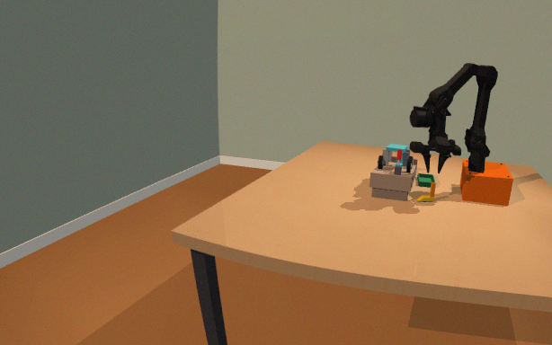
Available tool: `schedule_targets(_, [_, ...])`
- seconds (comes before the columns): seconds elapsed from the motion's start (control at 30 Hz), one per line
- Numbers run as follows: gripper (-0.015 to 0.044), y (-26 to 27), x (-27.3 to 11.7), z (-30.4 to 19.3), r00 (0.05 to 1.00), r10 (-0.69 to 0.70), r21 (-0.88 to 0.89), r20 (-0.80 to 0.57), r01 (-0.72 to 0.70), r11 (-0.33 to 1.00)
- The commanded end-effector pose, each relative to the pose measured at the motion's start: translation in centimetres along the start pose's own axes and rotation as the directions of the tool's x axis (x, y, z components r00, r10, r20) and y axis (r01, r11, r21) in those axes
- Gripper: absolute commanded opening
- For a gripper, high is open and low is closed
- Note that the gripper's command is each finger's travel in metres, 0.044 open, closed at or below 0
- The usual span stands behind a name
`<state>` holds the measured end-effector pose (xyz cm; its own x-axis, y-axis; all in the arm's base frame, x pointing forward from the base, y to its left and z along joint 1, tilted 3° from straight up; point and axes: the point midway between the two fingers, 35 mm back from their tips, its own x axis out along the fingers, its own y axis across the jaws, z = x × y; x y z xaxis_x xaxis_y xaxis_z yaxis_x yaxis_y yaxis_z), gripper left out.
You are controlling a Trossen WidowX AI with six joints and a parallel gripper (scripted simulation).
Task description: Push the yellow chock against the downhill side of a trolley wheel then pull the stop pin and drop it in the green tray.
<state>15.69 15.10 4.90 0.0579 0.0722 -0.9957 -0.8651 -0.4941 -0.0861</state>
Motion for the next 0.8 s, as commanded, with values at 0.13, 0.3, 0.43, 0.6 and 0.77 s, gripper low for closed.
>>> schedule_targets(0.13, [0.019, 0.6, 2.0, -0.1, 1.0, 0.016, -0.003, 0.0, -0.016, 1.0])
schedule_targets(0.3, [0.019, 0.5, 2.2, -0.1, 1.0, 0.016, -0.003, 0.0, -0.016, 1.0])
schedule_targets(0.43, [0.019, 0.5, 2.9, -0.1, 1.0, 0.016, -0.003, 0.0, -0.016, 1.0])
schedule_targets(0.6, [0.019, 0.5, 3.7, -0.1, 1.0, 0.016, -0.003, 0.0, -0.016, 1.0])
schedule_targets(0.77, [0.019, 0.5, 4.5, -0.1, 1.0, 0.016, -0.003, 0.0, -0.016, 1.0])
